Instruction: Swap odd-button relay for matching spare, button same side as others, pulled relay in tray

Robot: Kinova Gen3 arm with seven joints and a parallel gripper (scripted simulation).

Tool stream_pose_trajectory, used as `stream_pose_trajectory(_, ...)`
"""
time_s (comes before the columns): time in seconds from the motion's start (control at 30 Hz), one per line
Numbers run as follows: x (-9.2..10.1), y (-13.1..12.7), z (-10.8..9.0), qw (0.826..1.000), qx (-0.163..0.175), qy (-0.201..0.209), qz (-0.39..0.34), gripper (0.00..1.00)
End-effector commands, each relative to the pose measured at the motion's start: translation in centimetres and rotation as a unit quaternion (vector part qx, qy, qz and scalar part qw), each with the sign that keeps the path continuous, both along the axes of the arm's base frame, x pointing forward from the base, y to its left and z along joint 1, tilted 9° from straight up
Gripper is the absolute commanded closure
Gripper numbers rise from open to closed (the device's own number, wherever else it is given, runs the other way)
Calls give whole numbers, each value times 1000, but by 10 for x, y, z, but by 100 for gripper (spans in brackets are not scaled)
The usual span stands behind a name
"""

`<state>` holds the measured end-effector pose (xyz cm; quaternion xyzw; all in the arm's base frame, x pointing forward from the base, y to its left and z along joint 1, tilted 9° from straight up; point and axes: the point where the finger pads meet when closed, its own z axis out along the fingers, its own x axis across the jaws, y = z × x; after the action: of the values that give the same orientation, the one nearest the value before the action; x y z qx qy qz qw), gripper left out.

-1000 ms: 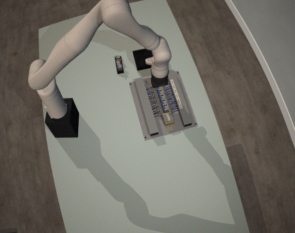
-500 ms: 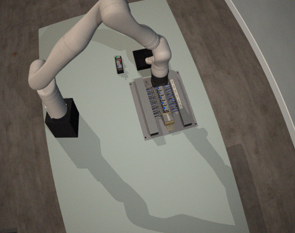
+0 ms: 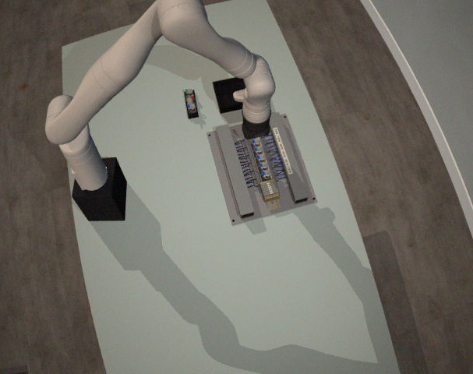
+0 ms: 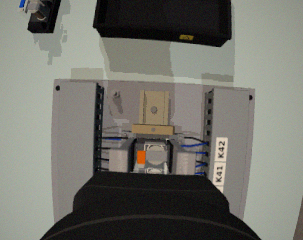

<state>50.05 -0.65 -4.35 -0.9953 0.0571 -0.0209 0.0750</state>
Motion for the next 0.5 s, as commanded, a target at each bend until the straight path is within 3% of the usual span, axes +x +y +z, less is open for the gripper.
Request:
stream_pose_trajectory(0.0, 2, -1, 3, 1000, 0, -2, 0, 100)
stream_pose_trajectory(0.47, 2, -1, 6, 1000, 0, -2, 0, 100)
